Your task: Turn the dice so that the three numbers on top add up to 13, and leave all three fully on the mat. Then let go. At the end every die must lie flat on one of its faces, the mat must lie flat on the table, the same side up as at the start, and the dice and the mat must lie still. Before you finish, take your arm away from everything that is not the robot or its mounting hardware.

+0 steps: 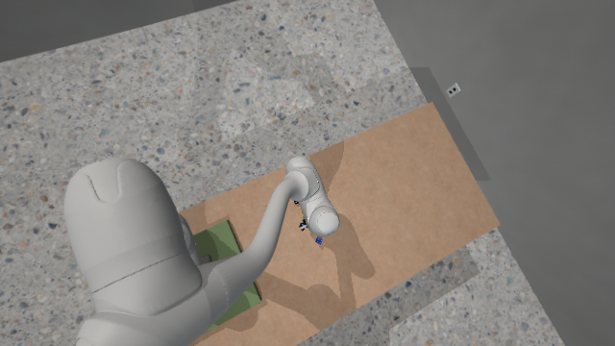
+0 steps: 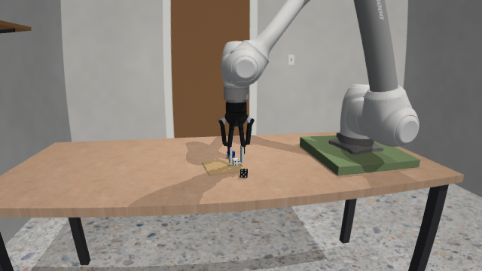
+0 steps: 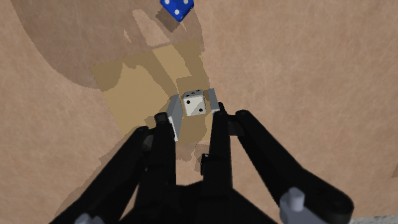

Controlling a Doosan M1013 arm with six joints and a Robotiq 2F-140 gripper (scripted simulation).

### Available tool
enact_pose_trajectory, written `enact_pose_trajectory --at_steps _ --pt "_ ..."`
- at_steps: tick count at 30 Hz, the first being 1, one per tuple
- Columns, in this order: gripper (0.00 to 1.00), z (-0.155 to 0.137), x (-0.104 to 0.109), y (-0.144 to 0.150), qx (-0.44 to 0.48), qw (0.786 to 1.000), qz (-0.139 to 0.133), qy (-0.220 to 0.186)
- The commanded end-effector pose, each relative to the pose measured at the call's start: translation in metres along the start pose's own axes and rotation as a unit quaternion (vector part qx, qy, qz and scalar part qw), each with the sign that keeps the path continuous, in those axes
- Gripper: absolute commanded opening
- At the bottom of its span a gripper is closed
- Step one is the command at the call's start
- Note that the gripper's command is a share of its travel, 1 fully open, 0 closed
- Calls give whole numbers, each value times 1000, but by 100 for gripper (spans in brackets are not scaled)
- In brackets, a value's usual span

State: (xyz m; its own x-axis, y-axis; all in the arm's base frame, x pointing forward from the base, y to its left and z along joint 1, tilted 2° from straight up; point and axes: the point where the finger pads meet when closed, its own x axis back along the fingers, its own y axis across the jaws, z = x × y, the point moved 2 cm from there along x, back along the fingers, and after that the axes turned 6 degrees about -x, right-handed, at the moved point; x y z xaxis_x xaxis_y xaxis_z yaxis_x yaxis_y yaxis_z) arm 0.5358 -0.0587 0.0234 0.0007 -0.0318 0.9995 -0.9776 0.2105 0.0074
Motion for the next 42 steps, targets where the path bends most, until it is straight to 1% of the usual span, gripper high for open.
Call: enact_pose_trajectory --at_steps 1,4,6,12,16,20,25,26,42 --pt "25 0 11 0 0 1000 0 0" --pt "25 0 26 0 0 1000 0 0" --pt "25 0 26 0 0 1000 0 0" --pt "25 0 58 0 0 1000 0 0" --pt "25 0 75 0 0 1000 0 0" --pt "25 0 83 0 0 1000 0 0" --pt "25 0 84 0 0 1000 0 0" --pt "100 0 84 0 0 1000 0 0" --pt "100 0 84 0 0 1000 0 0"
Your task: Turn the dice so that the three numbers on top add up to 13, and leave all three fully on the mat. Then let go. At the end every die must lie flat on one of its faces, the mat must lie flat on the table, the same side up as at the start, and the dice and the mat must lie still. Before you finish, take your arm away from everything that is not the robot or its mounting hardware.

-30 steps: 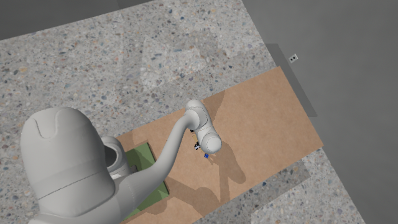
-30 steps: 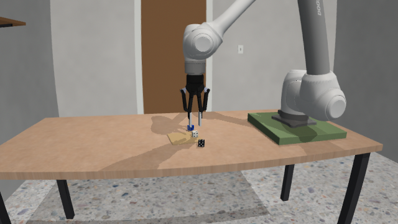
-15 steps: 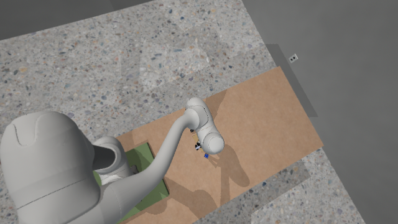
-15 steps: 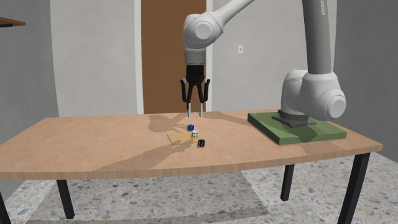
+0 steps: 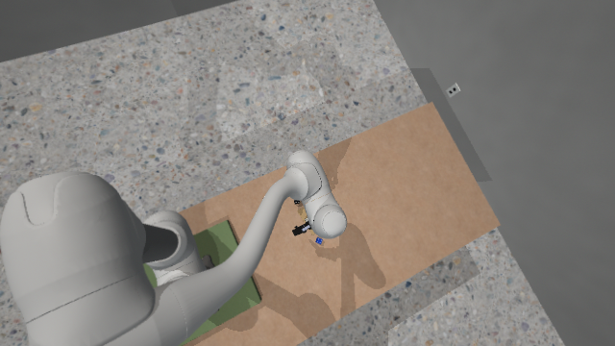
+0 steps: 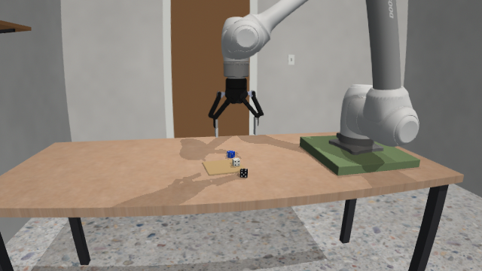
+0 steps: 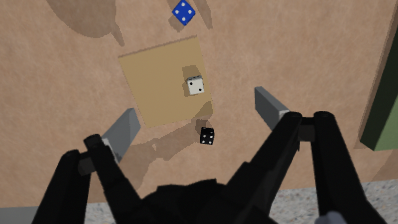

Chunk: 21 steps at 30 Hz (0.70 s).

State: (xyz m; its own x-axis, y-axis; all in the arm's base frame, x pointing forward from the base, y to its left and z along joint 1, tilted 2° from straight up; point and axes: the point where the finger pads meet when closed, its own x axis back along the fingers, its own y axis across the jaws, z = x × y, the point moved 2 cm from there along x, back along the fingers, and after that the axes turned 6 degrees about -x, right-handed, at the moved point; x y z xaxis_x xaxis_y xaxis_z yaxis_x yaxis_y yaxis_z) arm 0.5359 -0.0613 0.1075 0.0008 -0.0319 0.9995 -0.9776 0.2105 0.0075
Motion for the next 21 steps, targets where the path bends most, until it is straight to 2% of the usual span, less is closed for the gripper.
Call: enact_pose_trajectory --at_steps 1,9,13,15,17,21 --pt "100 0 0 0 0 1000 0 0" --pt "100 3 0 0 -29 1000 0 0" --pt "100 10 -1 -2 -115 993 0 0" --pt "100 10 -1 -2 -115 993 0 0" --pt "100 15 -2 -3 -176 984 0 0" --pt "100 21 -2 -4 -237 971 0 0"
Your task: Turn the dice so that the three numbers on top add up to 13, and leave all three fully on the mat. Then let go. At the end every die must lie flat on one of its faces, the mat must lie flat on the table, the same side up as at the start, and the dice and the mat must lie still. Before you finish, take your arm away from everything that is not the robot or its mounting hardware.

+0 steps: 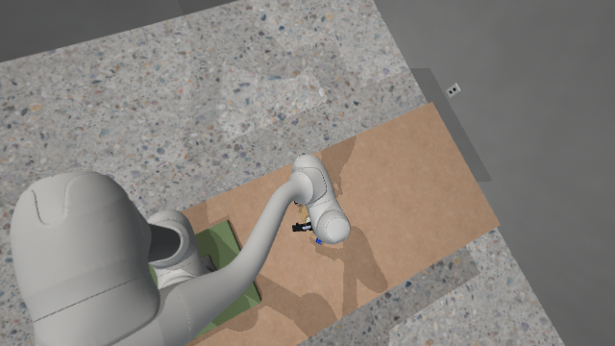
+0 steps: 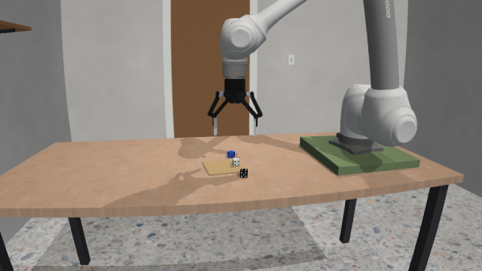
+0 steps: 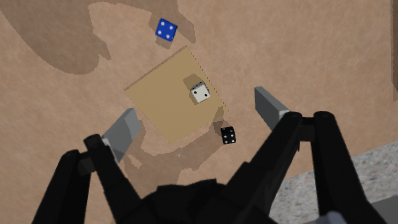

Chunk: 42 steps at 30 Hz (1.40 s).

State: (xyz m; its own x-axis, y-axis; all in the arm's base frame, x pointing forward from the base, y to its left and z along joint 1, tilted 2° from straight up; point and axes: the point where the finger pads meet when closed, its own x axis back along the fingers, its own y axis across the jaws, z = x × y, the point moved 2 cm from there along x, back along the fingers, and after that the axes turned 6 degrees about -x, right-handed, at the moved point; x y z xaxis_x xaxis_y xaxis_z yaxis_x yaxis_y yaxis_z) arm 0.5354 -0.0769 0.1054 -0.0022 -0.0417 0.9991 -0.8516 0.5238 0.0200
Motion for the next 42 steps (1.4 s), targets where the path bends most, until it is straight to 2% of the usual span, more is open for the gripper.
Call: enact_pose_trajectory --at_steps 1,9,11,13,18,26,28,29,30,32,33,35,42 --pt "100 6 -1 -3 -87 996 2 5" --pt "100 17 -2 -9 -219 976 2 4" --pt "100 17 -2 -9 -219 976 2 4" --pt "100 22 -2 -12 -280 960 3 4" --pt "100 27 -3 -14 -342 940 3 4" --pt "100 39 -4 -20 -477 879 3 4" --pt "100 39 -4 -20 -477 879 3 4" --pt "100 41 -4 -21 -495 869 4 4" --pt "100 44 -4 -22 -531 847 4 3" --pt "100 45 -5 -23 -542 840 4 3" --pt "100 48 -5 -24 -567 824 4 3" --pt "100 50 -5 -25 -588 809 4 3" --pt "100 60 -6 -29 -685 729 4 3"
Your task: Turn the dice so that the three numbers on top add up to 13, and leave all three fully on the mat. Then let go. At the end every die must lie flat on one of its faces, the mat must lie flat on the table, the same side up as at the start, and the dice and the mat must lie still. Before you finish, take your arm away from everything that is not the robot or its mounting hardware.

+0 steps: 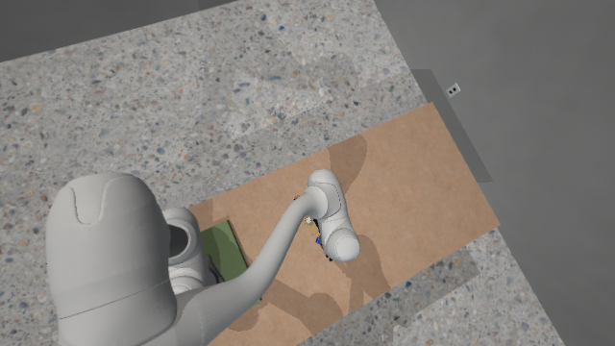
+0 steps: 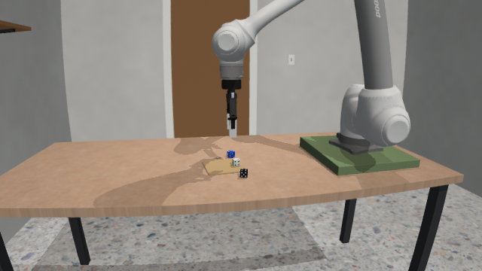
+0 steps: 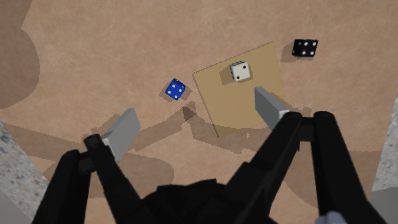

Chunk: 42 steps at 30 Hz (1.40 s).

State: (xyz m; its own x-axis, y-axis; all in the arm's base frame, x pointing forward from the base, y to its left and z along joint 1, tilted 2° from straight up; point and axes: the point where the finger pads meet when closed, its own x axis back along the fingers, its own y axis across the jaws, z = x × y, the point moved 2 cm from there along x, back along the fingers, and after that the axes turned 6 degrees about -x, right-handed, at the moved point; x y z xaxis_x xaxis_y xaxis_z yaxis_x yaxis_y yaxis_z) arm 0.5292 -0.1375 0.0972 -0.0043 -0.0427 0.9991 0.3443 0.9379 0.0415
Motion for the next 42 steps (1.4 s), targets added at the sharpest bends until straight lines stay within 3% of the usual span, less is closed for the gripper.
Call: enact_pose_trajectory --at_steps 1,4,6,11,17,28,29,42 --pt "100 -1 -1 -7 -87 996 6 0" --pt "100 -2 -1 -8 -96 995 6 0" --pt "100 -3 -1 -14 -160 987 6 0" --pt "100 -4 -2 -19 -223 975 6 -1" --pt "100 -5 -3 -29 -333 943 6 -1" --pt "100 -6 -3 -36 -396 918 5 -2" --pt "25 -6 -3 -36 -396 918 5 -2" --pt "25 -6 -3 -36 -396 918 5 -2"
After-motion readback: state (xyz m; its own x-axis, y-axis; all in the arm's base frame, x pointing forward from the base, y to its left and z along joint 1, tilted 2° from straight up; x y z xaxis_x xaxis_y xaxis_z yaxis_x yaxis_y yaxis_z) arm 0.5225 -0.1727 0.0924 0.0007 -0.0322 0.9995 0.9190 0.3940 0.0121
